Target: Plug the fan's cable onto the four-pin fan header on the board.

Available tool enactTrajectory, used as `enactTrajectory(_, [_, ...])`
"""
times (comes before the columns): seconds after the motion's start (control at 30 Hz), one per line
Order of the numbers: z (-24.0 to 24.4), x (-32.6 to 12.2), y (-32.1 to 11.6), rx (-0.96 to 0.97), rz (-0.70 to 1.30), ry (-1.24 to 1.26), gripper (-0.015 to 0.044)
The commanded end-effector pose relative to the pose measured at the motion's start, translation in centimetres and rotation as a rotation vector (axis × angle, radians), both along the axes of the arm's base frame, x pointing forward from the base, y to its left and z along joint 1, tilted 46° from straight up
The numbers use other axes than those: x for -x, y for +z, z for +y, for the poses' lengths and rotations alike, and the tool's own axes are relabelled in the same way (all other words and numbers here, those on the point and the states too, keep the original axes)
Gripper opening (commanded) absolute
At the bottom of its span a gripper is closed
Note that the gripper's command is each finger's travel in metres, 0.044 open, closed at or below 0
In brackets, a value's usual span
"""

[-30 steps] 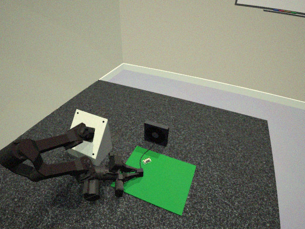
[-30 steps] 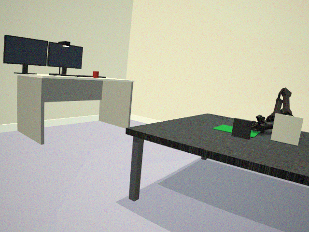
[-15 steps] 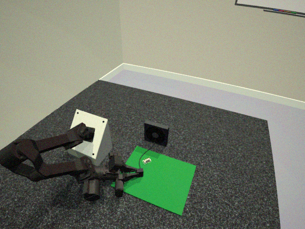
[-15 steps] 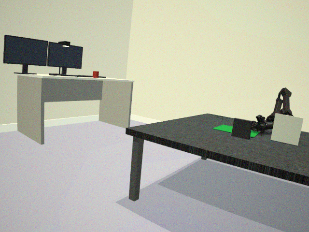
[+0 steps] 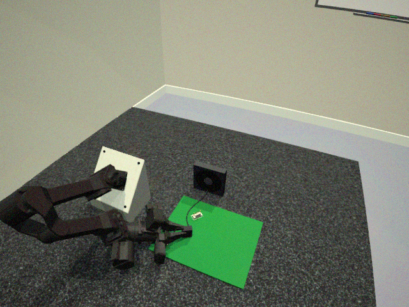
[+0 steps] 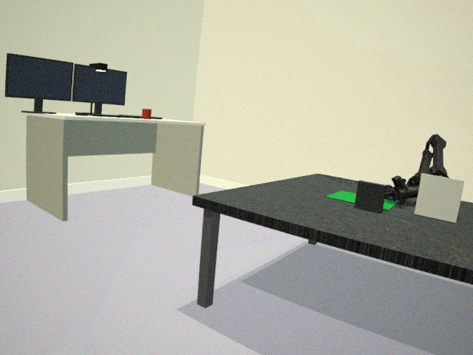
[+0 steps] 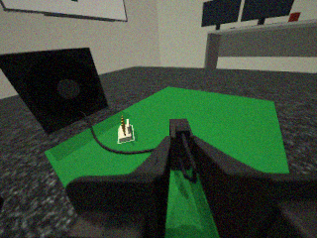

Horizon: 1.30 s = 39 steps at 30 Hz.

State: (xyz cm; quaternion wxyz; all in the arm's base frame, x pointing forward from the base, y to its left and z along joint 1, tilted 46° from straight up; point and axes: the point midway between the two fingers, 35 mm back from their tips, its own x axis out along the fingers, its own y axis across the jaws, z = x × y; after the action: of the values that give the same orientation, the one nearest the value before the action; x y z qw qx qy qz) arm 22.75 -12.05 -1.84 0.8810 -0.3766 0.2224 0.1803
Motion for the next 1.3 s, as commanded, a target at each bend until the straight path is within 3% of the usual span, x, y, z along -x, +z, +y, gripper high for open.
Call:
enactTrajectory(0.0, [0.03, 0.03, -0.02, -0.003, 0.002, -0.002, 0.0])
enactTrajectory(0.13, [0.03, 0.03, -0.02, -0.003, 0.002, -0.002, 0.0])
enactTrajectory(0.33, [0.0, 0.0, 0.0, 0.0, 0.0, 0.0, 0.014])
enactTrajectory(1.13, [0.0, 0.0, 0.0, 0.0, 0.0, 0.0, 0.014])
enactTrajectory(1.27, [0.0, 0.0, 0.0, 0.0, 0.0, 0.0, 0.0245])
